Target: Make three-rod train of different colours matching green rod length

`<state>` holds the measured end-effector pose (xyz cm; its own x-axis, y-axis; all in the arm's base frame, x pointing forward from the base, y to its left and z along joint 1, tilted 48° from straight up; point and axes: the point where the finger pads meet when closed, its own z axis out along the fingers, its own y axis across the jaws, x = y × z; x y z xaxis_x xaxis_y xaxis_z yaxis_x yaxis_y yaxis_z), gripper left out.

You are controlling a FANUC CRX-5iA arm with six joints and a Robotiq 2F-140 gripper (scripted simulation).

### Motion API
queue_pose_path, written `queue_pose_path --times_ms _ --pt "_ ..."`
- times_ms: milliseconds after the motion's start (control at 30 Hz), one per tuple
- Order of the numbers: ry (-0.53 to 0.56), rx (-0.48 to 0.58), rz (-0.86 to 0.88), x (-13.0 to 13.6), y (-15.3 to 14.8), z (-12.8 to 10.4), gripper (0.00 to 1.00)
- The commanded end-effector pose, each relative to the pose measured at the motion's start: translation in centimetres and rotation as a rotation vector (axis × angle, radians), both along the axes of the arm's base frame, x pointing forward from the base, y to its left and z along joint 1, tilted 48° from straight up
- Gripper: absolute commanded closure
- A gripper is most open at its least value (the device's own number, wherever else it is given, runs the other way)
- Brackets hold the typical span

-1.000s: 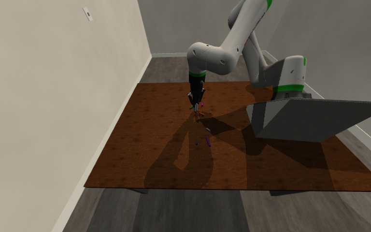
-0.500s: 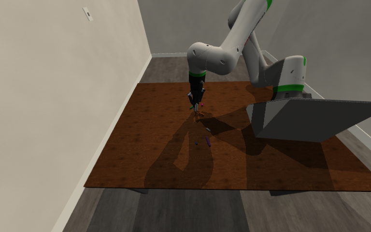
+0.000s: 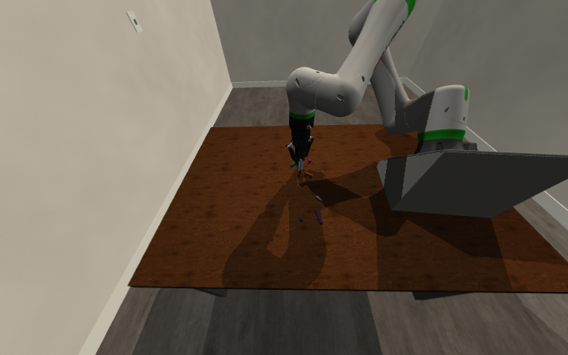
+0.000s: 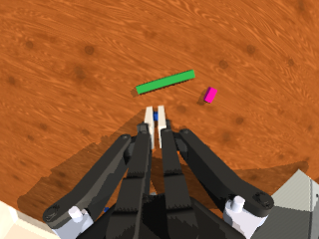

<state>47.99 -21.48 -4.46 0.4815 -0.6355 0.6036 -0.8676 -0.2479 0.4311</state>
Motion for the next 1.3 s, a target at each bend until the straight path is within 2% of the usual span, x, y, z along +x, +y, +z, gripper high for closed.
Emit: queue_pose_path --times_ms 0,1267 --pt "0.0 0.0 0.0 -0.01 -0.14 -0.15 0.97" --pt "0.0 0.0 0.0 -0.05 -0.38 -0.36 0.97"
